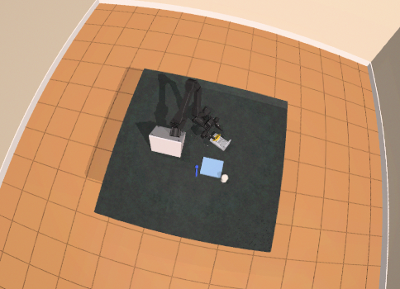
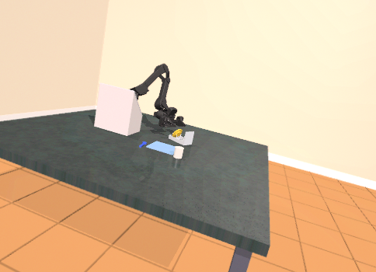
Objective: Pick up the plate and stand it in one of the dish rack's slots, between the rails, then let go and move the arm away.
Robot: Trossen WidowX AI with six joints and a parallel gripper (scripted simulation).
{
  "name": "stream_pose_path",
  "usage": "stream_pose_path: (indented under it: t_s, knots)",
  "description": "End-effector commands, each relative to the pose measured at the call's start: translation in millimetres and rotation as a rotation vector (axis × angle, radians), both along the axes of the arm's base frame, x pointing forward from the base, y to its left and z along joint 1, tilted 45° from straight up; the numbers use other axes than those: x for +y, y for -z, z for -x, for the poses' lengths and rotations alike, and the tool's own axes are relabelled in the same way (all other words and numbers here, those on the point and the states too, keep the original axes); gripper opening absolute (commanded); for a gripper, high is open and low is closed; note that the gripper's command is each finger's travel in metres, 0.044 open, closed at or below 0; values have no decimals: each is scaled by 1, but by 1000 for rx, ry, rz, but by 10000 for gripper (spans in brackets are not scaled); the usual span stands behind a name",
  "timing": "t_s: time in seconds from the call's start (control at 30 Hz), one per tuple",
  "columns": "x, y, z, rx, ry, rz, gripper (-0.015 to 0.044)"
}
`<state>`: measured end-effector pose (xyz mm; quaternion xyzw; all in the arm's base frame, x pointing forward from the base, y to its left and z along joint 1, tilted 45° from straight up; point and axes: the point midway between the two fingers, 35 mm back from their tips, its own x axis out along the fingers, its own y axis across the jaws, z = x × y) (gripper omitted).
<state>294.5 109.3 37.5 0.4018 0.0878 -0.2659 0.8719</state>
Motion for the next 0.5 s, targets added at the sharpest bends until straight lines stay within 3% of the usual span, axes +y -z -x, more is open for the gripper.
stream_pose_path:
  t_s: [0.0, 0.2, 0.47]
  knots:
    - [-26, -23, 5, 6, 0, 6, 400]
    - [-54, -58, 8, -6, -3, 15, 400]
    - [-61, -52, 5, 63, -17, 66, 400]
